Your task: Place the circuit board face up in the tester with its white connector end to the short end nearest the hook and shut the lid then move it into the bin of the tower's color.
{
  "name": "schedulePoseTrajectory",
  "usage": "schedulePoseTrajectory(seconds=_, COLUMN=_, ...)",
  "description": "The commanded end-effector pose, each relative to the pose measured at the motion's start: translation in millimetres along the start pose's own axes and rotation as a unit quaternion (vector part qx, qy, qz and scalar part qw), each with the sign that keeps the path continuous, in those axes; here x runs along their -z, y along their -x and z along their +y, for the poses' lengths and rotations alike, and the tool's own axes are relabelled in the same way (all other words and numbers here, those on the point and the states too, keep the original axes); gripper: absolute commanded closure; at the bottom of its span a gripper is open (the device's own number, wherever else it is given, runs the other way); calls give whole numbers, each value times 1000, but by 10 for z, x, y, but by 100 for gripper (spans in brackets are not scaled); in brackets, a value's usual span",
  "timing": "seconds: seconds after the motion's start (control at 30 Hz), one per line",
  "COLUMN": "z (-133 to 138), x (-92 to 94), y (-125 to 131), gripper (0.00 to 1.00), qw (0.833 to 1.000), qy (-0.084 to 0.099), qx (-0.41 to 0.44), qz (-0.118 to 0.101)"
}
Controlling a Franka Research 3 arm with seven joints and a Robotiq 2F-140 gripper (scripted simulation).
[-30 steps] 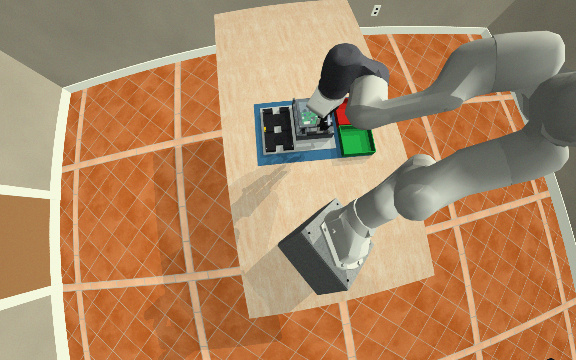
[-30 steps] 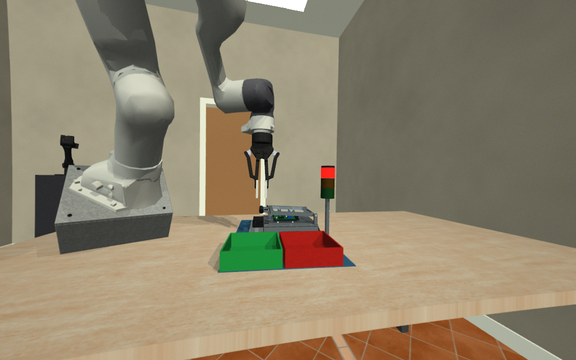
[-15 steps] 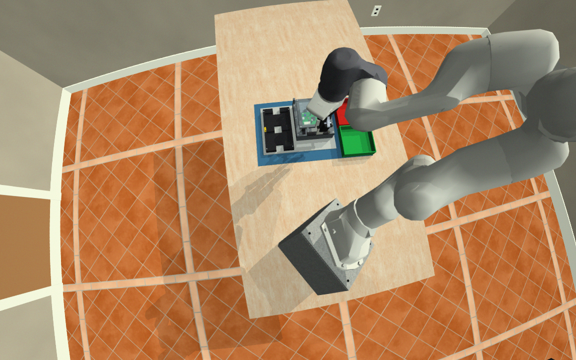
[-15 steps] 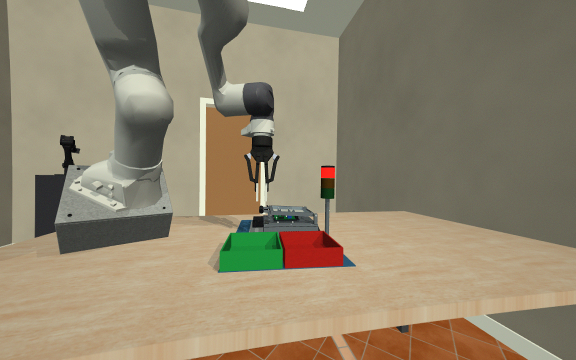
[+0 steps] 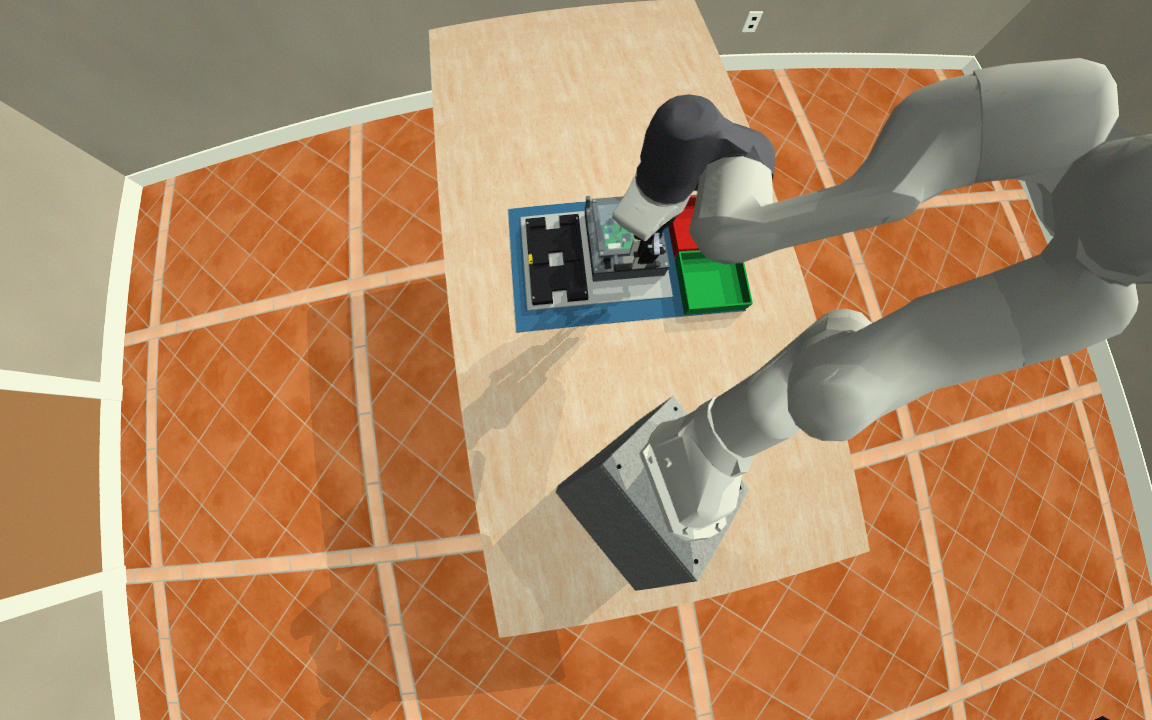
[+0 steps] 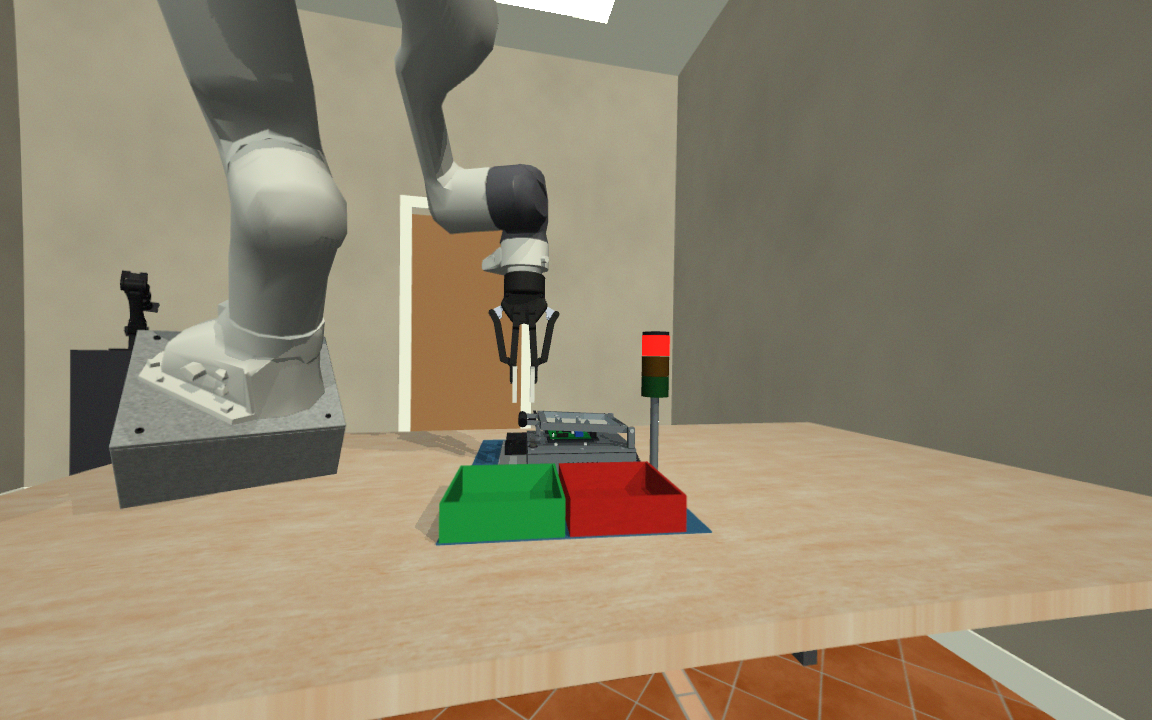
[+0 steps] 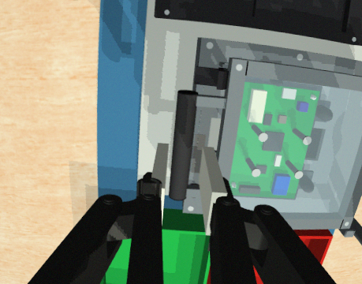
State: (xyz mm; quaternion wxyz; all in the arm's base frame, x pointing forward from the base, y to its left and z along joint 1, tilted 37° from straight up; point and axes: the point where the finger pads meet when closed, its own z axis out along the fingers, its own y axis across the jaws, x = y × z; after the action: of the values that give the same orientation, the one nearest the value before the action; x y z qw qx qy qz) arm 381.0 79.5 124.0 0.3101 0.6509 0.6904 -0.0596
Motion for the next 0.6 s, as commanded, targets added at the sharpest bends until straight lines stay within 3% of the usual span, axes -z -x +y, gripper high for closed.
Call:
schedulePoseTrajectory(seconds=0.0, z=-8, x=-14, y=4, gripper=84, qw=1000, qy=0, qx=-2, qz=0)
schedulePoseTrajectory(seconds=0.57, z=-14, x=-156, y=7, gripper=84, qw=1000, qy=0, qx=-2, qz=0)
